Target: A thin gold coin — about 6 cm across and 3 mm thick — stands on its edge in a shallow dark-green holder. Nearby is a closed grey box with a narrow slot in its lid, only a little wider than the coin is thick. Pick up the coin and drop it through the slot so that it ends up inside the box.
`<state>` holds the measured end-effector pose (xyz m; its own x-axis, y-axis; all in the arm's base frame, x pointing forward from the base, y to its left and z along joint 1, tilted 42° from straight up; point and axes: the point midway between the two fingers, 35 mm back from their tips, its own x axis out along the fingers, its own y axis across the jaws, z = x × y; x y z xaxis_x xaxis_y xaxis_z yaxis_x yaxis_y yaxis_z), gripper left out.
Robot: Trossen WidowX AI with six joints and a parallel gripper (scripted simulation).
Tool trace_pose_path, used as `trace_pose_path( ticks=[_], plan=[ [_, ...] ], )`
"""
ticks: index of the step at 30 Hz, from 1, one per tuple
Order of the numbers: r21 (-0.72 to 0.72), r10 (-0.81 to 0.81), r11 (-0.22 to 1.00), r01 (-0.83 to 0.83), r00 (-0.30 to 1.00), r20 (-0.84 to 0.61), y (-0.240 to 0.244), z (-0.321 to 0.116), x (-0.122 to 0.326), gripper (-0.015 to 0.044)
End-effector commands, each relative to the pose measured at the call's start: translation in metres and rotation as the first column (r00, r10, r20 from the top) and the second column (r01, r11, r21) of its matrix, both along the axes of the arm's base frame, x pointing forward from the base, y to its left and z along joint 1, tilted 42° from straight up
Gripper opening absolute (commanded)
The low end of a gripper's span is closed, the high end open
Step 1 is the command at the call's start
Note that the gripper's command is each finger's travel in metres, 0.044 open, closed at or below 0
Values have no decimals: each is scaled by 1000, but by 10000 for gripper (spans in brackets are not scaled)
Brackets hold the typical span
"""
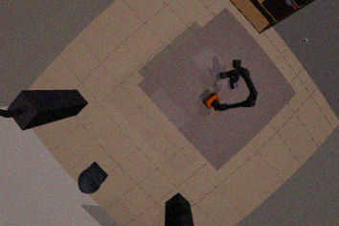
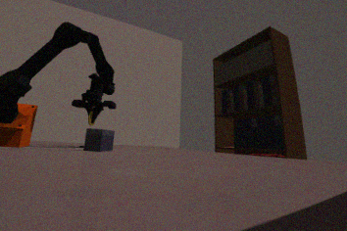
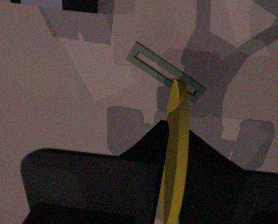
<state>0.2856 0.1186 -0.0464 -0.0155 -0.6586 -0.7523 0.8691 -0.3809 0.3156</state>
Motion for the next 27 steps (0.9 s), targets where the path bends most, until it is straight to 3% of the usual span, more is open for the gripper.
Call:
trace_pose_path(
  ticks=[1,27],
  plan=[
    [2,-61,998,61,997,46,1,0,-1,0],
    [9,-58,998,58,997,45,-37,35,19,0]
  ],
)
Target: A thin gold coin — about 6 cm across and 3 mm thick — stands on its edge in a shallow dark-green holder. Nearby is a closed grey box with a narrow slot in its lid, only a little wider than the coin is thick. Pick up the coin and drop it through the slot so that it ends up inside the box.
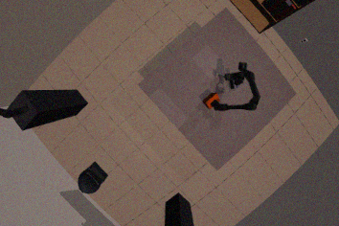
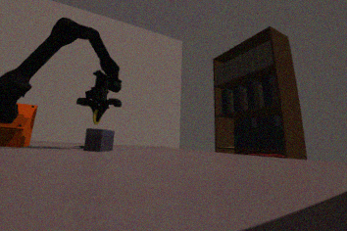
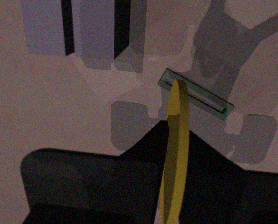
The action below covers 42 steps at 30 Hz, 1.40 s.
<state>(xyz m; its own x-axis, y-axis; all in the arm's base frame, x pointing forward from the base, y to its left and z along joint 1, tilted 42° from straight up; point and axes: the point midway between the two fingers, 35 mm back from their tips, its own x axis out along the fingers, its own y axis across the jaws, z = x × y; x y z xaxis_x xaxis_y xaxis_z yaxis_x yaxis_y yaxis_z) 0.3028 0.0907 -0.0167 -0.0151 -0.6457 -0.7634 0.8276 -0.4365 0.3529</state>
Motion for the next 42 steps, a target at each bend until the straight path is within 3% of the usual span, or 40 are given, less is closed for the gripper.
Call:
trace_pose_path(
  ticks=[1,35,42],
  plan=[
    [-8,1,1000,-1,1000,-6,-11,7,2,0],
    [-23,-2,1000,2,1000,-6,-79,63,14,0],
    [-15,-3,1000,3,1000,3,-75,62,16,0]
  ],
)
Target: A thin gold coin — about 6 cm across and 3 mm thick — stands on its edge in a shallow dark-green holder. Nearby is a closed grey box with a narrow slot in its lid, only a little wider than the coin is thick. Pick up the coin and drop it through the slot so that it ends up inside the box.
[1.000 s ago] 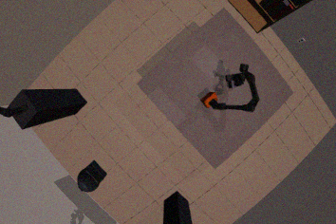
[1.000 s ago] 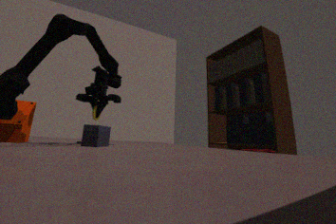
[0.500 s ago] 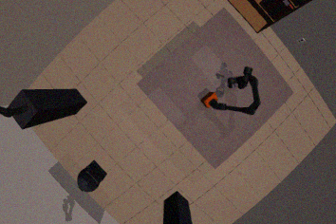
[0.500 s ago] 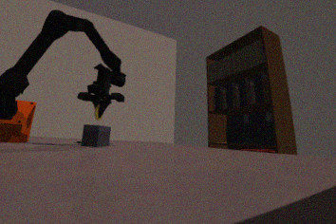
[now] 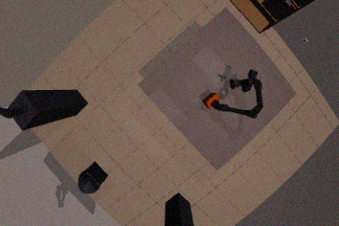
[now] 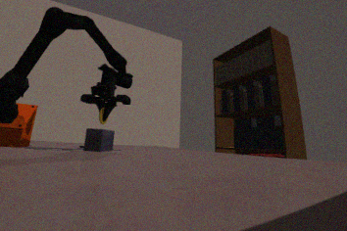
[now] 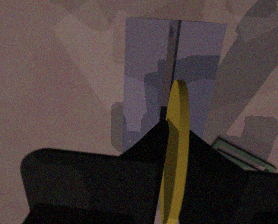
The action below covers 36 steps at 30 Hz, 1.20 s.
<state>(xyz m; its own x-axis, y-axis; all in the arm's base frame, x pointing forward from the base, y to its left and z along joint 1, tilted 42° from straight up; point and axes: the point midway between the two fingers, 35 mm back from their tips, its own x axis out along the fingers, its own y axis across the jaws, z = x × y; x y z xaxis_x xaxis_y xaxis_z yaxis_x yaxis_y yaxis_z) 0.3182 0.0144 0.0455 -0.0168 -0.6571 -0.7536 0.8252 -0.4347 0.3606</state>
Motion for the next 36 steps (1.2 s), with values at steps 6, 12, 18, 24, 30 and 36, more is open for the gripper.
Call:
trace_pose_path(
  ticks=[6,12,18,24,30,36],
  plan=[
    [0,1,1000,-1,1000,1,2,-1,0,0],
    [0,3,1000,-3,1000,0,-1,0,-1,0],
    [0,8,1000,-8,1000,-5,-5,0,-3,0],
    [1,10,1000,-10,1000,-6,-7,1,-3,5],
    [5,9,1000,-9,1000,-2,-4,1,-2,0],
    [5,8,1000,-8,1000,-1,-5,0,-2,0]
  ],
)
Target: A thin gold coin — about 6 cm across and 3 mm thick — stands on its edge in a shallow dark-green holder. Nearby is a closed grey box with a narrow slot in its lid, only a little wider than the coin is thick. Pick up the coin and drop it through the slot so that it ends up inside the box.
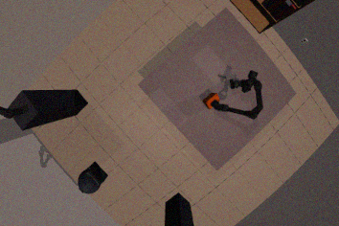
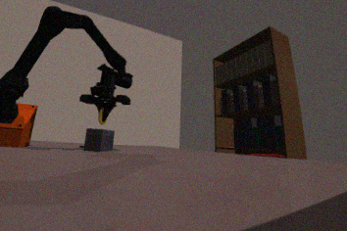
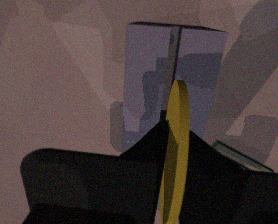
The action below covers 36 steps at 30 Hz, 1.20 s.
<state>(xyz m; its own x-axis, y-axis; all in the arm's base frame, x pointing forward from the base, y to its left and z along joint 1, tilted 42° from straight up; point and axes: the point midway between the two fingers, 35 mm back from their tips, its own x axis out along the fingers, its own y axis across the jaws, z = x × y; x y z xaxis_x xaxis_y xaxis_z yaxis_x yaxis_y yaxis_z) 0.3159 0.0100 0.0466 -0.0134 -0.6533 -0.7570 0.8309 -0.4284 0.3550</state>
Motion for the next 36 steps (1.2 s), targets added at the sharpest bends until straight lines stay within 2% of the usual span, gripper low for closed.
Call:
trace_pose_path(
  ticks=[1,36],
  plan=[
    [0,-3,1000,3,1000,4,-2,-2,1,0],
    [-1,-1,1000,1,1000,2,-10,-8,1,0]
  ],
)
